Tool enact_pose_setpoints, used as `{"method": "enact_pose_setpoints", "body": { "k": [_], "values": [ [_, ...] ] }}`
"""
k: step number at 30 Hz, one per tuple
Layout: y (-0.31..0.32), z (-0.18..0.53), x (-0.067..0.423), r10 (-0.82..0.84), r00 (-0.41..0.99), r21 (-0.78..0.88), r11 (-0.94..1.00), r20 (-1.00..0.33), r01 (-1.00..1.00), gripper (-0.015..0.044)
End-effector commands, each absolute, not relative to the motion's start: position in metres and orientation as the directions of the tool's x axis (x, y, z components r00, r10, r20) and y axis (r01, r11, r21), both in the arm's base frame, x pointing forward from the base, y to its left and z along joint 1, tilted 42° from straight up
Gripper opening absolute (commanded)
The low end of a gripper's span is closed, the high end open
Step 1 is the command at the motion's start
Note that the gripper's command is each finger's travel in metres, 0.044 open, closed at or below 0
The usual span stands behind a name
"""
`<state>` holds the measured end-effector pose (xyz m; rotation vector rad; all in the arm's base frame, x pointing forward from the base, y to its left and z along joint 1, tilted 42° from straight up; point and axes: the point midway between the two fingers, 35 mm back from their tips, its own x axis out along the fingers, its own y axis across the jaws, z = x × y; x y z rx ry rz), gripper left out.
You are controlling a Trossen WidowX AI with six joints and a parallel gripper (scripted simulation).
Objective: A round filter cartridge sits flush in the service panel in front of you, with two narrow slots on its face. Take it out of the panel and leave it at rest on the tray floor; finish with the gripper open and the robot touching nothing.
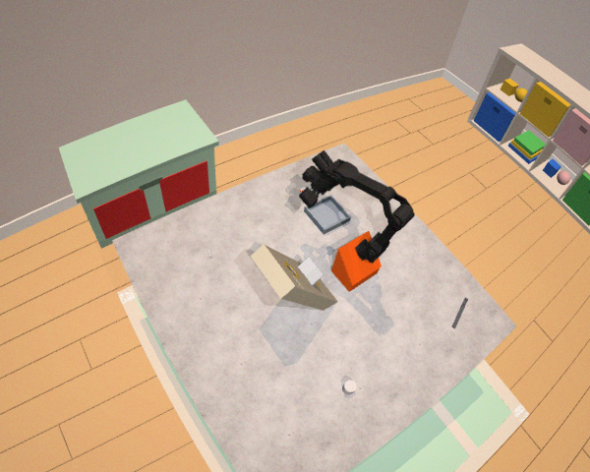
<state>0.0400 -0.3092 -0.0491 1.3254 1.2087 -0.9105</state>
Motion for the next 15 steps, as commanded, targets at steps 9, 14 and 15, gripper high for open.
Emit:
{"method": "enact_pose_setpoints", "body": {
  "k": [9, 14, 15],
  "values": [
    [-0.266, -0.116, -0.041, 0.168, 0.039, 0.014, -0.148, -0.985, 0.989, 0.0],
    [-0.239, -0.138, -0.069, 0.186, -0.026, -0.072, -0.244, -0.982, 0.967, 0.0],
    [-0.233, -0.142, -0.074, 0.191, -0.039, -0.089, -0.263, -0.981, 0.961, 0.0]
  ]
}}
